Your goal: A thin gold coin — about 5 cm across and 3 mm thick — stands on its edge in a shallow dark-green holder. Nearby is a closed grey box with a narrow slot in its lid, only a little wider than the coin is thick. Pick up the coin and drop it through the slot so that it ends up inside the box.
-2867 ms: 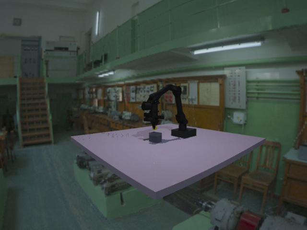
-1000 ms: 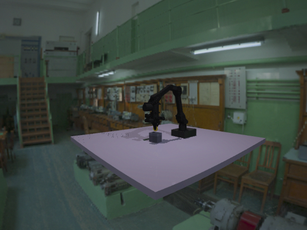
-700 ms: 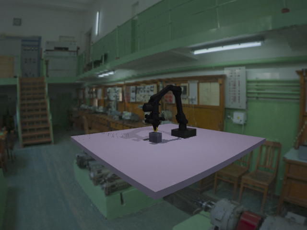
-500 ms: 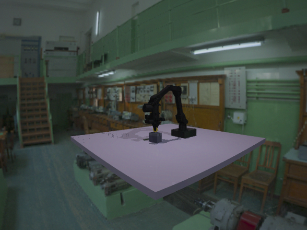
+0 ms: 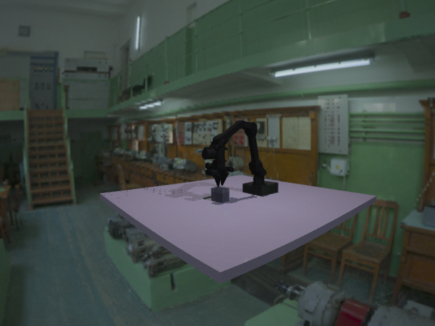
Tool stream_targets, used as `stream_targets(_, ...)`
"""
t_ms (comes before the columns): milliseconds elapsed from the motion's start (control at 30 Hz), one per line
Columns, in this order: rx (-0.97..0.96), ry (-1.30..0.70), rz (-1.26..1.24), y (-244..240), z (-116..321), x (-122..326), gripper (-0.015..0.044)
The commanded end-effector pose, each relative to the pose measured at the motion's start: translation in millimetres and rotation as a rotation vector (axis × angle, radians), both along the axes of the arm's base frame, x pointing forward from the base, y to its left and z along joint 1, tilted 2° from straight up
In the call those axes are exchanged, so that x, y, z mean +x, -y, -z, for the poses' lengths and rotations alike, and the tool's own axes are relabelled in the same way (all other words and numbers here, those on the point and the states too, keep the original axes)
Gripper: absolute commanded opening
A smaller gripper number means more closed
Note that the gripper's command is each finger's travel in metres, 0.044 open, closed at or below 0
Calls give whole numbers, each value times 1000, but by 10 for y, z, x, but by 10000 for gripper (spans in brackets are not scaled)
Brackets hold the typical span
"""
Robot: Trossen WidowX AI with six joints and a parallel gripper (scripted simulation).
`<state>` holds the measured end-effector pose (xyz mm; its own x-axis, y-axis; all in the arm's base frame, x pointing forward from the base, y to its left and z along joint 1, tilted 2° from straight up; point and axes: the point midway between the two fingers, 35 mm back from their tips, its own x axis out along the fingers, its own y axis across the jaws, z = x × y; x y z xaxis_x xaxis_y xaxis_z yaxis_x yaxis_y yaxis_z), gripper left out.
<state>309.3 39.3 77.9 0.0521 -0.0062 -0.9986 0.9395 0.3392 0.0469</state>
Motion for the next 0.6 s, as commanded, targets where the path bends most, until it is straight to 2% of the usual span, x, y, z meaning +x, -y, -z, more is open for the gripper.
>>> stream_targets(0,0,0,0,0,-3,0,161)
stream_targets(33,0,0,0,0,-3,0,161)
stream_targets(333,0,0,0,-2,-204,-11,397)
stream_targets(400,0,-3,0,-1,-396,-31,440)
stream_targets(467,-1,-6,0,1,-588,-66,440)
stream_targets(567,-1,-6,0,2,-612,-71,440)
